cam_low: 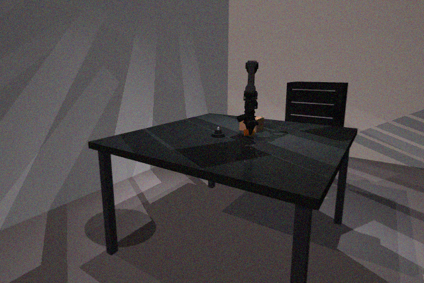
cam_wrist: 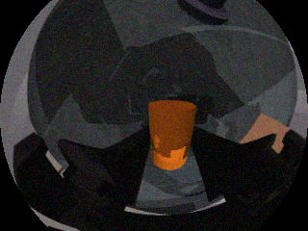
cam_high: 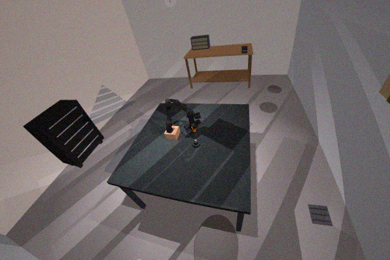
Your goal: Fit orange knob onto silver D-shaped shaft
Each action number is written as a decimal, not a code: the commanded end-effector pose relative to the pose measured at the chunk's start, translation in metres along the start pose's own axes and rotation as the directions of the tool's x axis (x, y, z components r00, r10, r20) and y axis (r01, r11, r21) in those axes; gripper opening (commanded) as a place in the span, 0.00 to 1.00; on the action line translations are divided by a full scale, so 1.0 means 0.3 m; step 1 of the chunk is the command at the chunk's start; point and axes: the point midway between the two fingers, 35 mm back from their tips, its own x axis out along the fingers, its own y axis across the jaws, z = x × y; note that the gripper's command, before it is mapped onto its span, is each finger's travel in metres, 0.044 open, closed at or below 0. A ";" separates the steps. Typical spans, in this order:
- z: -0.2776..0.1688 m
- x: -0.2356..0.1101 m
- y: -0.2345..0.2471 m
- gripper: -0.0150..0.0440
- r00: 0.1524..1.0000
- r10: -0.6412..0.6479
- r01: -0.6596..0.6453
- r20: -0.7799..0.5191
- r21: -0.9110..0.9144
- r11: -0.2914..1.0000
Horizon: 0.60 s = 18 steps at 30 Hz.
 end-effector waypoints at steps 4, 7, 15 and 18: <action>0.001 -0.001 0.001 0.56 1.000 0.000 0.000 0.002 -0.065 0.998; 0.001 -0.001 0.001 0.56 1.000 0.000 0.001 0.002 -0.117 0.993; 0.001 -0.001 0.001 0.56 1.000 0.000 0.001 0.002 -0.386 0.922; 0.001 -0.001 0.001 0.56 1.000 0.000 0.001 0.002 -0.481 0.877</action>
